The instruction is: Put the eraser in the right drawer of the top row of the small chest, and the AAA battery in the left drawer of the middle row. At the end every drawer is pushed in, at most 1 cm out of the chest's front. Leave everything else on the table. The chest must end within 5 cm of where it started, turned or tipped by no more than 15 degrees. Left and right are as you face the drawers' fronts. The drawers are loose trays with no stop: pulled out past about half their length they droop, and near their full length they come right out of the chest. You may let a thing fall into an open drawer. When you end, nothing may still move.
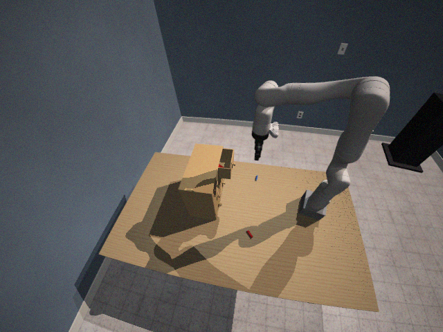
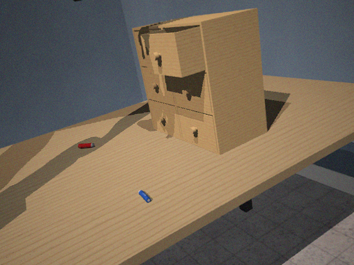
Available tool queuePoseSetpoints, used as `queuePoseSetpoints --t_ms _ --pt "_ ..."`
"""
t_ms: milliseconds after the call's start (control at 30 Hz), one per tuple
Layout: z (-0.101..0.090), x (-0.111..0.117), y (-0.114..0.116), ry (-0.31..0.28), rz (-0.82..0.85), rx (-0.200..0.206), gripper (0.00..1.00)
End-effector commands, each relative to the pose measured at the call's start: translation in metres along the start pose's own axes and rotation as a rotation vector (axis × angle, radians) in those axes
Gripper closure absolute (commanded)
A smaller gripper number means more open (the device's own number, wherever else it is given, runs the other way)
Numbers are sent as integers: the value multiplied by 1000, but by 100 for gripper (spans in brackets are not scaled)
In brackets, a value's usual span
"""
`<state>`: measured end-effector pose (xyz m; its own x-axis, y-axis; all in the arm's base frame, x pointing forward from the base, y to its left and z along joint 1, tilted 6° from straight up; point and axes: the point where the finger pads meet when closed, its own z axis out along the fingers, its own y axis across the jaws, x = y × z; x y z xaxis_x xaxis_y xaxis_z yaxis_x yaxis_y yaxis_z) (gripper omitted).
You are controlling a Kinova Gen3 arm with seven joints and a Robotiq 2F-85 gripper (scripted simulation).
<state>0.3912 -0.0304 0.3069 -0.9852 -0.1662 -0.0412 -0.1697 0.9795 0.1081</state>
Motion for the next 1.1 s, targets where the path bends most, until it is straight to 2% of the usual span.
queuePoseSetpoints --t_ms 0,1067 --pt "0 -1 0 4 0 1 0" --pt "-1 -1 0 15 0 1 0"
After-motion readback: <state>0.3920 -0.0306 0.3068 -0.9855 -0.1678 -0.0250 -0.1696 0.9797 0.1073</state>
